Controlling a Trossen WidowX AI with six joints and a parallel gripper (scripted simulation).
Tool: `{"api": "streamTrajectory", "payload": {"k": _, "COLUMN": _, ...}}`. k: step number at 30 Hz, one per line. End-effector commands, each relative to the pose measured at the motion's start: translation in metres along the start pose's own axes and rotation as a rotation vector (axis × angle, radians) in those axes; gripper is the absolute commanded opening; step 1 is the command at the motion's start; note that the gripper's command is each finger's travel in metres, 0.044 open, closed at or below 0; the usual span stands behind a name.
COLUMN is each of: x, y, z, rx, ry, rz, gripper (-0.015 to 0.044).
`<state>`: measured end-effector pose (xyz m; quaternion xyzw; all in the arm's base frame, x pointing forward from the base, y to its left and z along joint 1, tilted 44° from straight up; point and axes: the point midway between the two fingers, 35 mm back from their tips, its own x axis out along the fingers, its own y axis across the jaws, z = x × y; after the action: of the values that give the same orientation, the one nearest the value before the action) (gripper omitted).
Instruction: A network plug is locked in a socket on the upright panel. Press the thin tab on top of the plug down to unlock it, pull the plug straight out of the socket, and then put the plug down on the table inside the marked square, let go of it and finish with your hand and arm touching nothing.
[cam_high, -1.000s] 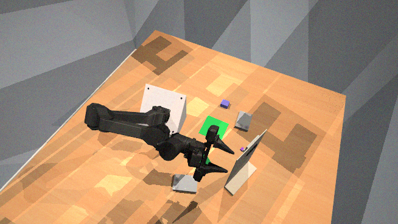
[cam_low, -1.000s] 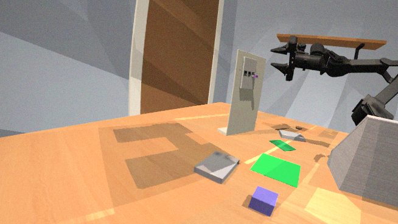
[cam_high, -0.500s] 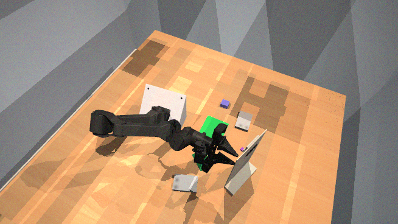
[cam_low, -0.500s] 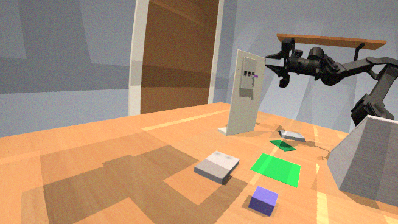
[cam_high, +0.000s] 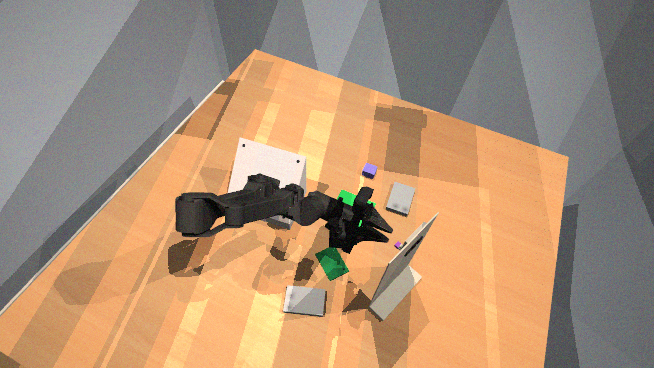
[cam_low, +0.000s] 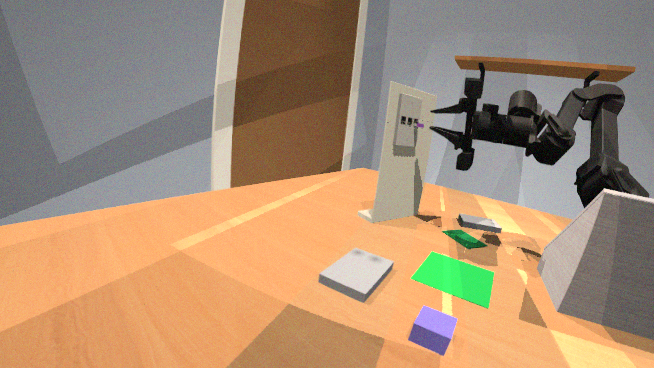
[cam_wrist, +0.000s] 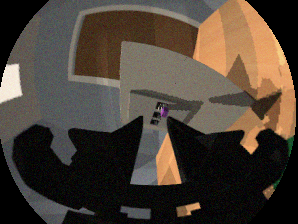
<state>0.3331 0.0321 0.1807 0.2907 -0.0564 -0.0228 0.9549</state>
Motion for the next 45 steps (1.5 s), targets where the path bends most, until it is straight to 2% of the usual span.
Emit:
{"api": "streamTrajectory", "payload": {"k": 1, "x": -0.012, "y": -0.006, "z": -0.01, "rx": 0.086, "ry": -0.017, "rz": -0.005, "gripper": 0.0156}}
{"api": "streamTrajectory", "payload": {"k": 12, "x": -0.025, "y": -0.012, "z": -0.018, "rx": 0.172, "ry": -0.03, "rz": -0.007, "gripper": 0.0156}}
{"api": "streamTrajectory", "payload": {"k": 45, "x": 0.025, "y": -0.015, "z": -0.001, "rx": 0.207, "ry": -0.071, "rz": 0.001, "gripper": 0.0156}}
